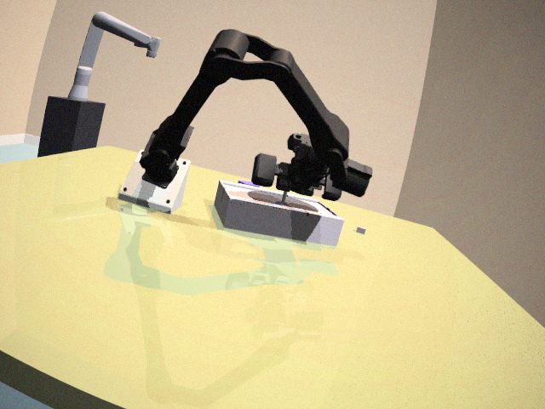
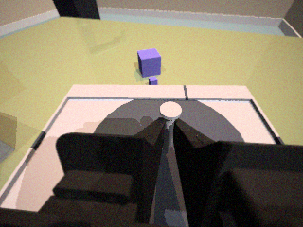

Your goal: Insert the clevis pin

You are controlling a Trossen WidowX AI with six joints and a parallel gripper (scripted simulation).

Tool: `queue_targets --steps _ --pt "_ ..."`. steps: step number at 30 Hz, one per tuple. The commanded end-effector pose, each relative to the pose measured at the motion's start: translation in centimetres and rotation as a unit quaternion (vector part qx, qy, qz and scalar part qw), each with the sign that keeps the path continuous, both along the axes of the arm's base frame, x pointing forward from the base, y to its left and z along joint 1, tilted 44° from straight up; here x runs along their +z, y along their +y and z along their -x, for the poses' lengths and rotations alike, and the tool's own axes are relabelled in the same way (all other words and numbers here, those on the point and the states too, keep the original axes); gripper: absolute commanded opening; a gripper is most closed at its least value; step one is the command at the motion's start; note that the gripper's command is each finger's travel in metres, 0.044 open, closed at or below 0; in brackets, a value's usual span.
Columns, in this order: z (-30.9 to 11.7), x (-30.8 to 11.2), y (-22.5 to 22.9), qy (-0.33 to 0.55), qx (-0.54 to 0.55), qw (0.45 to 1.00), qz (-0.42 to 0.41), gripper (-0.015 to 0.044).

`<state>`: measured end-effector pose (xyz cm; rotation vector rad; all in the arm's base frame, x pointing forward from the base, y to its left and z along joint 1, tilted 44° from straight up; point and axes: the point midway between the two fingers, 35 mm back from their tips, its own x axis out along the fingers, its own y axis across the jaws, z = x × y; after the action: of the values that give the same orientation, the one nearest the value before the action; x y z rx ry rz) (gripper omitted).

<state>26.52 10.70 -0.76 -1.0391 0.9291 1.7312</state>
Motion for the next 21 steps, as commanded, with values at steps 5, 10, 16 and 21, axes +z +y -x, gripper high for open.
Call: queue_targets --steps 5,10,16,21 --pt "-0.37 -0.11 0.14 0.000 -0.002 1.000 0.000 0.0000" --pt "-0.51 -0.14 0.20 0.000 -0.002 1.000 0.000 0.0000" --pt "-0.66 -0.18 0.26 0.000 -0.002 1.000 0.000 0.0000" --pt "-0.80 -0.21 0.32 0.000 -0.002 1.000 0.000 0.0000"
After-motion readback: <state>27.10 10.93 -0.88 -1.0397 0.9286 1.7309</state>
